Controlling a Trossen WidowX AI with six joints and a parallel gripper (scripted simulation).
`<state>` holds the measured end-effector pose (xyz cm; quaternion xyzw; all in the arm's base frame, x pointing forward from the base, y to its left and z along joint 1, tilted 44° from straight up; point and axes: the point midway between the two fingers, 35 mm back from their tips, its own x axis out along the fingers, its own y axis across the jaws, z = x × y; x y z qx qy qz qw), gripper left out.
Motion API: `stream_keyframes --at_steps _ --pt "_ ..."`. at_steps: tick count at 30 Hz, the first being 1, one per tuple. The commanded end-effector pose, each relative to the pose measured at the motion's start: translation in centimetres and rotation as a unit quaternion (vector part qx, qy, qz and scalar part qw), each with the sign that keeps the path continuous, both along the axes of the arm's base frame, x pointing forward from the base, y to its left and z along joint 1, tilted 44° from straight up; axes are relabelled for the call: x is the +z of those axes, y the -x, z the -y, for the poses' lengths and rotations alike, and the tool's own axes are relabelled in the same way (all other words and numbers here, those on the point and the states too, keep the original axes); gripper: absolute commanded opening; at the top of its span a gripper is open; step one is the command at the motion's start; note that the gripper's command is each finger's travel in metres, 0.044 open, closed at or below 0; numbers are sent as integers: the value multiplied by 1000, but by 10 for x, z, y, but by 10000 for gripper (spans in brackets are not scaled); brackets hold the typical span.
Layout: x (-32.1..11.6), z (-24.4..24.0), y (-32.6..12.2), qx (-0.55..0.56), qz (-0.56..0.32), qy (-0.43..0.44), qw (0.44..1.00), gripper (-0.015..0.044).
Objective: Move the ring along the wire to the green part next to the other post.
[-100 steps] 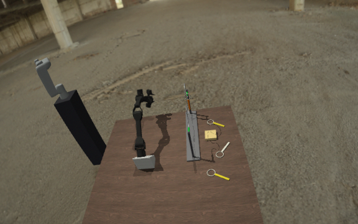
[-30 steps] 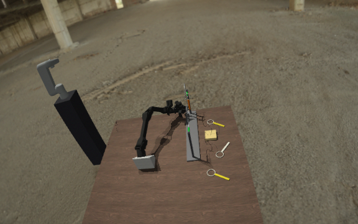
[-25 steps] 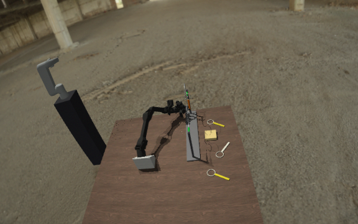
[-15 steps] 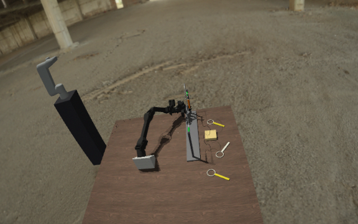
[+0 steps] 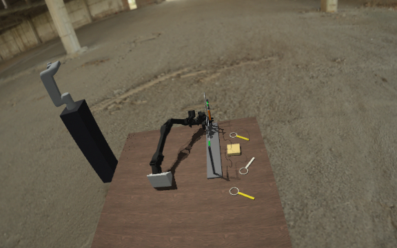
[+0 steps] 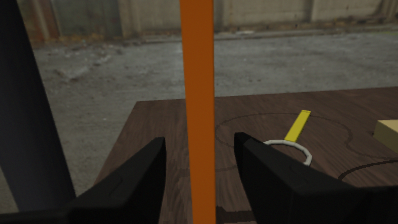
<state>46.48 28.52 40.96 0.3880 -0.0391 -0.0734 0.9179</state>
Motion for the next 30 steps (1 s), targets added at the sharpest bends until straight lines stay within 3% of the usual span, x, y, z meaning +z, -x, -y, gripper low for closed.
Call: stream_keyframes --at_steps 1,16,21,23,30 --pt "0 0 0 2 0 1 1000 160" --pt "0 0 0 2 0 1 1000 160" --pt "1 0 0 0 0 0 1000 29" --pt "1 0 0 0 0 0 1000 15" --pt "1 0 0 0 0 0 1000 -150"
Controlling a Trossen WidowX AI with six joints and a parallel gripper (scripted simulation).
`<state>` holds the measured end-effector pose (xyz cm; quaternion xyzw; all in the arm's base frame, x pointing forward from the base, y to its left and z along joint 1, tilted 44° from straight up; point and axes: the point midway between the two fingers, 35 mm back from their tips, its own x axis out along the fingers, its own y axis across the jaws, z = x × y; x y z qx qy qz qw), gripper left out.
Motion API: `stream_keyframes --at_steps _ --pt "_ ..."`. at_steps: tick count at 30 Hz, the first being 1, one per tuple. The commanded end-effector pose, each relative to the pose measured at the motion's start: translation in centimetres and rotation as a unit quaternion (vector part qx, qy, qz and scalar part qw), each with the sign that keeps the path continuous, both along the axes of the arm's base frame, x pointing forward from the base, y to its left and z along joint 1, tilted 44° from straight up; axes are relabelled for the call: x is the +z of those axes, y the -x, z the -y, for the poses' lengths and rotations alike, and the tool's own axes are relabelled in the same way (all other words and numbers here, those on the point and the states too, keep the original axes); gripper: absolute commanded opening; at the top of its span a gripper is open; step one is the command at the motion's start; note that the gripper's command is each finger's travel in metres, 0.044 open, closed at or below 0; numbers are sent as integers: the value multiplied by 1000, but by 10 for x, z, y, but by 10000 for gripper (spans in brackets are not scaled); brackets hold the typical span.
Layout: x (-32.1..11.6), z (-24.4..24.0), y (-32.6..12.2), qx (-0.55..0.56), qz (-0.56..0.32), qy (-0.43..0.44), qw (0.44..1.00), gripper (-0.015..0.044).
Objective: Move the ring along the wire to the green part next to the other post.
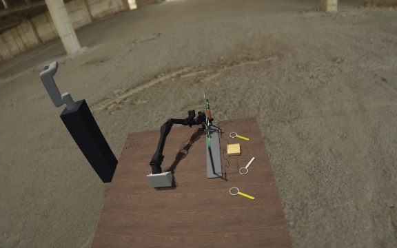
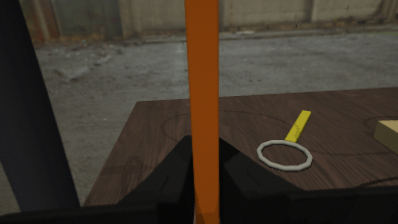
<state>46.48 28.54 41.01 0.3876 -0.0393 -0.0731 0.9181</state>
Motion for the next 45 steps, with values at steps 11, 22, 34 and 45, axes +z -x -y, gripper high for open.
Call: stream_keyframes --at_steps 11,22,34,45 --pt "14 15 3 1 1 1 1000 -150" --pt "14 16 3 1 1 1 1000 -150" --pt "14 16 3 1 1 1 1000 -150" --pt "14 16 3 2 0 1 1000 -150"
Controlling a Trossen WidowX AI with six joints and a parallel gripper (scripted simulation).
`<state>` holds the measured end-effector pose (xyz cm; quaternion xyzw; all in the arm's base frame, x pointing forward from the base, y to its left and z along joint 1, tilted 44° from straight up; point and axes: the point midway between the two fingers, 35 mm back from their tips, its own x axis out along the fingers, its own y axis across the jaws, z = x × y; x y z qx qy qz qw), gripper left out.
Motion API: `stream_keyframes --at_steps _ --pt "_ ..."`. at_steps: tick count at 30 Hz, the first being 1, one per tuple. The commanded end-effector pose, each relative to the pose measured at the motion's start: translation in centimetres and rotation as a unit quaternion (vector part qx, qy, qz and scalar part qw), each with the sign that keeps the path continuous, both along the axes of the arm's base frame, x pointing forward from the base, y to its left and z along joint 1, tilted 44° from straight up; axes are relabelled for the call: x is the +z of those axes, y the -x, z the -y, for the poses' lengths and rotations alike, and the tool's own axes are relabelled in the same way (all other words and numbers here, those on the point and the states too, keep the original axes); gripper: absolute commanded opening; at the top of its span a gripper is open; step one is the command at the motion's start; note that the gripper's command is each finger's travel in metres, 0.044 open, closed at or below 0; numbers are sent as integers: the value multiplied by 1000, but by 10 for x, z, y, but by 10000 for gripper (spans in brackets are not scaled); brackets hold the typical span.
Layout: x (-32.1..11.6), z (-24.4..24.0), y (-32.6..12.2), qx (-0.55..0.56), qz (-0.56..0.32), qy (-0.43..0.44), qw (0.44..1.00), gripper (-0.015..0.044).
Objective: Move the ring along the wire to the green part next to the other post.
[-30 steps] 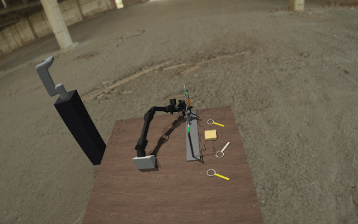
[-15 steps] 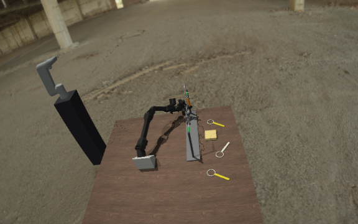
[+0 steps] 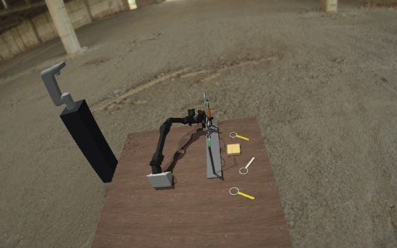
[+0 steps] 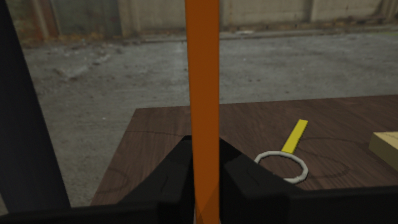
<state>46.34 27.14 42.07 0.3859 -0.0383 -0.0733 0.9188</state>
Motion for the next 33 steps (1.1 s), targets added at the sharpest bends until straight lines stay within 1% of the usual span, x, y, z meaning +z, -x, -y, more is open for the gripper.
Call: stream_keyframes --at_steps 1,15,30,33 --pt "3 2 3 4 -1 -1 1000 -150" --pt "-3 10 35 88 -82 -12 993 -150" --pt "-7 26 70 176 -176 -14 968 -150" --pt "-11 31 73 181 -185 -7 966 -150"
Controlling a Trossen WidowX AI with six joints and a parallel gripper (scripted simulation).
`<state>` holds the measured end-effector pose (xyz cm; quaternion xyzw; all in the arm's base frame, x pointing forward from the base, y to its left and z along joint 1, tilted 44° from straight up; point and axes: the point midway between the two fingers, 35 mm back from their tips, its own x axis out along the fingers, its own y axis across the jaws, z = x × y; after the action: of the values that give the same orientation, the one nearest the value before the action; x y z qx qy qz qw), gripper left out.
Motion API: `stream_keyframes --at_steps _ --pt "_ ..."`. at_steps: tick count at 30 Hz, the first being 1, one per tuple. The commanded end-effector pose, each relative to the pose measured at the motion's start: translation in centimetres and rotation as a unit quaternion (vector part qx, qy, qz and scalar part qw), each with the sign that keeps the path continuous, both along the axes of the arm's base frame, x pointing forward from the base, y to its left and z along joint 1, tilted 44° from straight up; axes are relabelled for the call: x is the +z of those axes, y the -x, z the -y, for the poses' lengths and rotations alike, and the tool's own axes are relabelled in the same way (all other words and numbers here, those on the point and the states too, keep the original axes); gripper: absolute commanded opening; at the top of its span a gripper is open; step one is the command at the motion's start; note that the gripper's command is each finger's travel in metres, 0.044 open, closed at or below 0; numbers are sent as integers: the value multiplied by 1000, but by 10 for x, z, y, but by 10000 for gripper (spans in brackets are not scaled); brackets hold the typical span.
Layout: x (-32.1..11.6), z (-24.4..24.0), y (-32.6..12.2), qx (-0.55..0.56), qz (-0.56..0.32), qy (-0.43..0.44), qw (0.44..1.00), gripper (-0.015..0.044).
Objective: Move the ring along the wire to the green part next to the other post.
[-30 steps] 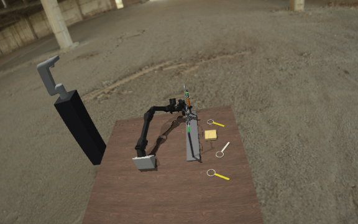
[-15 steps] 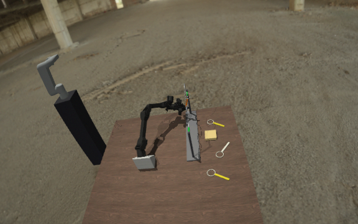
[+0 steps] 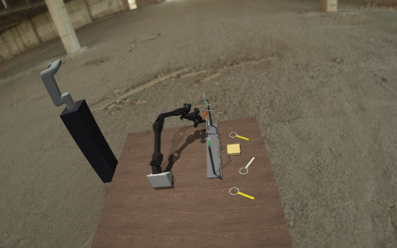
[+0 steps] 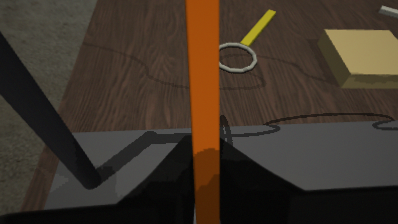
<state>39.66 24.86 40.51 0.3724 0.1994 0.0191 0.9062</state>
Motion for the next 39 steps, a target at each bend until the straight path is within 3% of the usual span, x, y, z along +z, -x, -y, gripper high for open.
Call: stream_keyframes --at_steps 1,16,39 --pt "4 9 6 5 -3 1 1000 -150" --pt "-20 34 10 3 -18 89 996 -150" --pt "-45 103 21 -2 -56 321 945 -150"
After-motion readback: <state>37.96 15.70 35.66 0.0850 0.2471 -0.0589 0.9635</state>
